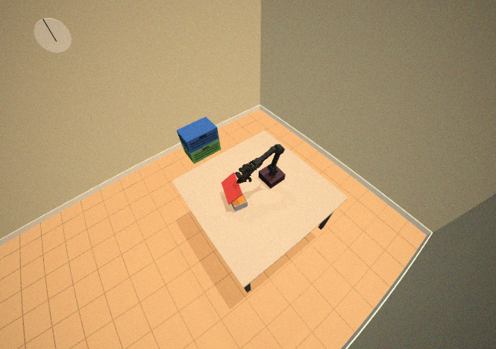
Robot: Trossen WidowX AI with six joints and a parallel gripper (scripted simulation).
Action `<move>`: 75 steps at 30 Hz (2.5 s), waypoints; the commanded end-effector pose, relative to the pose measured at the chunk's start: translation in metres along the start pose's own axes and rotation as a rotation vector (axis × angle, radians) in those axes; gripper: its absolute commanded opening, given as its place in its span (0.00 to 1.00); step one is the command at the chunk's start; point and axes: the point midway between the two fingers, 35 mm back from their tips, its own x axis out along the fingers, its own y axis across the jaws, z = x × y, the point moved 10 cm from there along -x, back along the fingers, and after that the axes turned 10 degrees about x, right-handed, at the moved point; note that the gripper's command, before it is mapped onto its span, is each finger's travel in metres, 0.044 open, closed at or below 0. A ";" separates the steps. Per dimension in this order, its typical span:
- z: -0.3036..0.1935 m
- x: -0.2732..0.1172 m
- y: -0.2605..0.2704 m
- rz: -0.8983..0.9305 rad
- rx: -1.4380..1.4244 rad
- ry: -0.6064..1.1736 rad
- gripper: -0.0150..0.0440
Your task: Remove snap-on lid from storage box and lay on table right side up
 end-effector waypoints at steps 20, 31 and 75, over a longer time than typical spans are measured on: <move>0.044 -0.006 0.007 0.015 -0.007 0.005 0.25; 0.066 -0.008 0.009 0.015 -0.008 0.004 0.25; 0.153 -0.016 0.018 0.014 -0.014 -0.001 0.25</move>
